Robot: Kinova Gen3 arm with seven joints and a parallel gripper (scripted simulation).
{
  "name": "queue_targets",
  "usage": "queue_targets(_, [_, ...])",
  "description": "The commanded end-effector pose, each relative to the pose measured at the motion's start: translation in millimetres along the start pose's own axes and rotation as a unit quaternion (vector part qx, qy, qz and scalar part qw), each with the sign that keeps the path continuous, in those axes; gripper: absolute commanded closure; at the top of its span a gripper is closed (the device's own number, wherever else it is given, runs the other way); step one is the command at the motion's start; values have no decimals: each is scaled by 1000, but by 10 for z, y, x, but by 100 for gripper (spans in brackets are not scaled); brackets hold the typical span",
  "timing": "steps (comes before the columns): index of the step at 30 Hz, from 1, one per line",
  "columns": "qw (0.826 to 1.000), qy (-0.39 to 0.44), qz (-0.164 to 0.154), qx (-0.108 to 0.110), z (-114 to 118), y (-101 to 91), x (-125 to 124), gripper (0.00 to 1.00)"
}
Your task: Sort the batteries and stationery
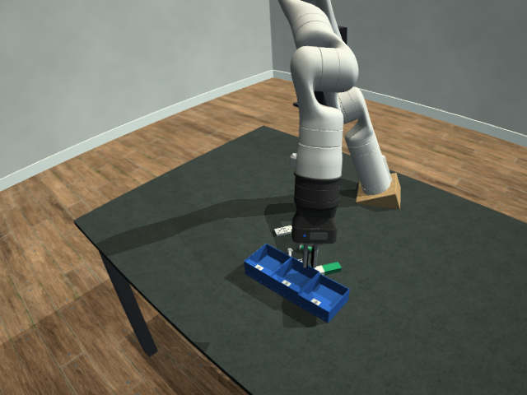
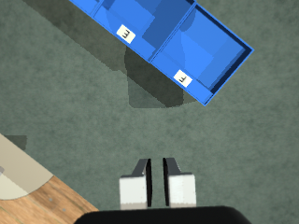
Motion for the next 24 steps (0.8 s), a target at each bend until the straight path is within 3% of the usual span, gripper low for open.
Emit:
queue_targets(1, [999,35,11,1,-29,-103,-145,69])
queue_targets(14, [983,172,67,-2,-123,-383,-978,69])
queue_targets(17, [983,170,67,-5,-142,-382,-977,69])
queue_targets(19, [972,218,86,-6,-128,-435,-1126,69])
queue_targets(22, [971,223,88,-10,-154,-486,-1282,69])
queue_targets(24, [957,269,108,-12,-134,-539,-1431,69])
Point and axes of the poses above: the point where the finger pads meet when closed, its own y axis out along the fingers, its own z axis across the jaws, x = y × z, the point moved 3 cm from there along -y, back along the fingers, and after that the axes turned 6 degrees about y, right-handed, at the moved point
